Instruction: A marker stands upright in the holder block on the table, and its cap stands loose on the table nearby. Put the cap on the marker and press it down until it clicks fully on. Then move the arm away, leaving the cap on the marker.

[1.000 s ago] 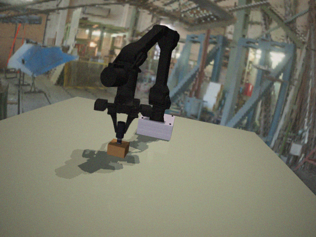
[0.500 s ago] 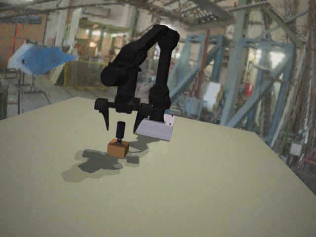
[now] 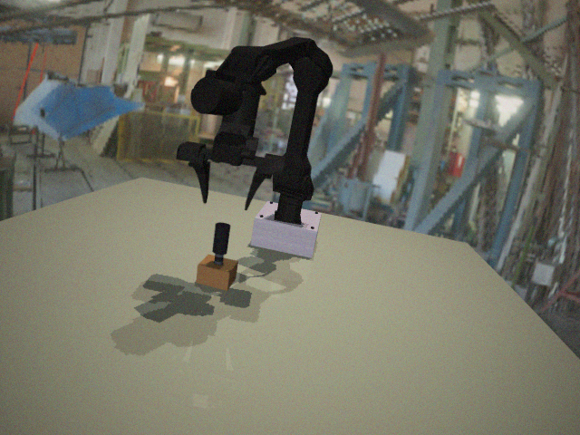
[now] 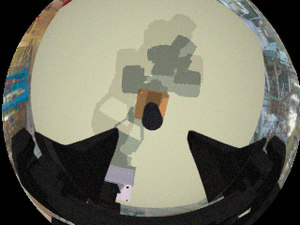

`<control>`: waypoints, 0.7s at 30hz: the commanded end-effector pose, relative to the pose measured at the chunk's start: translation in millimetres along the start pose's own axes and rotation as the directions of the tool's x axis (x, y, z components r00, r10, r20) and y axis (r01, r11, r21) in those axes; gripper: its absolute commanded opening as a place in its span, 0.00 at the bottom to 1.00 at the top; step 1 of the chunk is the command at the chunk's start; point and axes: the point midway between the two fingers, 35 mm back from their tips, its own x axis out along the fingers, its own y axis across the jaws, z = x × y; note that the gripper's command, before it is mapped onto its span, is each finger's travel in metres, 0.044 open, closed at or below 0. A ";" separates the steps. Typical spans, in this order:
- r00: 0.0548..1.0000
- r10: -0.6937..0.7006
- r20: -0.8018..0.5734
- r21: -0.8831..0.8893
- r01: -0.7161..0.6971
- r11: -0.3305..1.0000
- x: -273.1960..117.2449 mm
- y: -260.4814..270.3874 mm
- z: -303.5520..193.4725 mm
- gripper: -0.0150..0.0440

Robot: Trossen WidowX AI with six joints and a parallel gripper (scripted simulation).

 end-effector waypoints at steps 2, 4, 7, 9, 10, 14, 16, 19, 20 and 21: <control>1.000 0.002 0.002 0.146 -0.003 0.989 3.6 0.3 0.0 0.64; 1.000 0.002 0.002 0.146 -0.003 0.989 3.6 0.3 0.0 0.56; 1.000 0.002 0.002 0.146 -0.003 0.989 3.6 0.3 0.0 0.42; 1.000 0.002 0.002 0.146 -0.003 0.989 3.6 0.3 0.0 0.33; 1.000 0.002 0.002 0.146 -0.003 0.989 3.6 0.3 0.0 0.29; 1.000 0.002 0.002 0.146 -0.003 0.989 3.6 0.3 0.0 0.25; 1.000 0.002 0.002 0.146 -0.003 0.989 3.6 0.3 0.0 0.25; 1.000 0.002 0.002 0.146 -0.003 0.989 3.6 0.3 0.0 0.25; 1.000 0.002 0.002 0.146 -0.003 0.989 3.6 0.3 0.0 0.25; 1.000 0.002 0.002 0.146 -0.003 0.989 3.6 0.3 0.0 0.25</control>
